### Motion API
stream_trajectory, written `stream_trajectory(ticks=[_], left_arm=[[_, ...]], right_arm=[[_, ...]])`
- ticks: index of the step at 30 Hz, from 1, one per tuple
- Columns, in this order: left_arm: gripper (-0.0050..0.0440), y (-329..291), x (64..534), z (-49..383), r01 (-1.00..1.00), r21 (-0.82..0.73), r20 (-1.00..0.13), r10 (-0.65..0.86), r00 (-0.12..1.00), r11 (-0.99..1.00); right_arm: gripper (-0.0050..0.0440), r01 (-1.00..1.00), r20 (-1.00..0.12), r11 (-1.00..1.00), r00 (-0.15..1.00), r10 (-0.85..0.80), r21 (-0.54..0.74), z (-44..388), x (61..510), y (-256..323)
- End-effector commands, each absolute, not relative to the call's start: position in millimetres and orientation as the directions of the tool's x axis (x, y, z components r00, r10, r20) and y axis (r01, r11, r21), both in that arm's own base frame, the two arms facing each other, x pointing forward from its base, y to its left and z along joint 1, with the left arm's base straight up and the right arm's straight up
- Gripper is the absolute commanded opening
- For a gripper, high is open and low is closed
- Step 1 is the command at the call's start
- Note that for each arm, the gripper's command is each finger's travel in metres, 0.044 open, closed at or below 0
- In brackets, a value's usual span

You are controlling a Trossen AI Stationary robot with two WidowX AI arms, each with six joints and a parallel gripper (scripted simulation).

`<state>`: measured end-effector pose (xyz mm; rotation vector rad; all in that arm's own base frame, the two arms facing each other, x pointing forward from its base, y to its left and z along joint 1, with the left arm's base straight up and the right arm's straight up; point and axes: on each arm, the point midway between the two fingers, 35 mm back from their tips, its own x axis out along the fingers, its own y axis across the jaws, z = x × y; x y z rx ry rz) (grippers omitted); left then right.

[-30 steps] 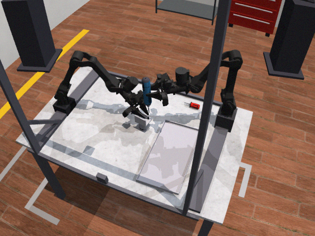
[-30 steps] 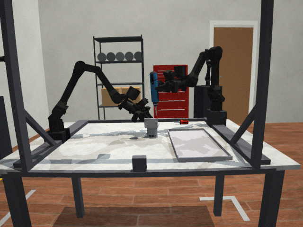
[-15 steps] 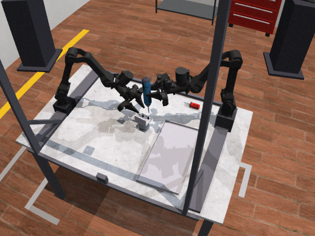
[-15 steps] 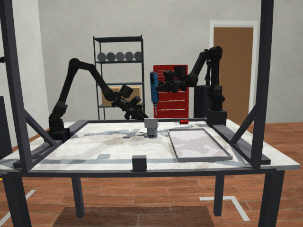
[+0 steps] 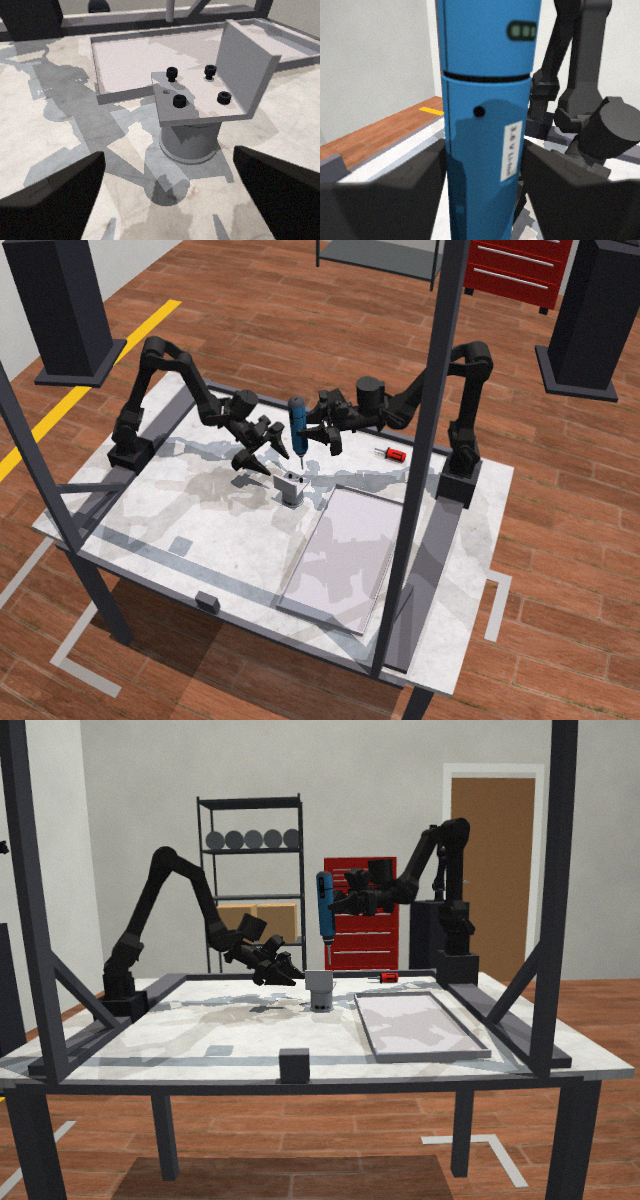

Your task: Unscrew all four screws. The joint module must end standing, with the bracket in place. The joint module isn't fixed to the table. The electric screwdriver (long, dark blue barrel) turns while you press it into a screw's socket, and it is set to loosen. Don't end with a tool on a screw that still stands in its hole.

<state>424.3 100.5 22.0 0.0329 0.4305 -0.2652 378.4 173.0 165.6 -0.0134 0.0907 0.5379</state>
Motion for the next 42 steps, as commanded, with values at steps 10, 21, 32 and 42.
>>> stream_trajectory(ticks=[10, 21, 32, 42], left_arm=[[0.0385, 88, 402, 12, 0.28, -0.009, -0.302, -0.27, 0.914, 0.96], [0.0385, 81, 410, 11, 0.286, 0.01, -0.262, -0.273, 0.925, 0.958], [0.0385, 64, 468, -4, 0.286, 0.008, -0.261, -0.274, 0.926, 0.958], [0.0385, 57, 490, -9, 0.286, 0.008, -0.259, -0.274, 0.926, 0.958]], right_arm=[[0.016, -0.516, -0.013, 0.856, 0.856, 0.516, -0.002, 194, 380, 175], [0.016, -0.516, -0.013, 0.856, 0.856, 0.516, -0.002, 194, 380, 175], [0.016, -0.516, -0.013, 0.856, 0.856, 0.516, -0.002, 194, 380, 175], [0.016, -0.516, -0.013, 0.856, 0.856, 0.516, -0.002, 194, 380, 175]])
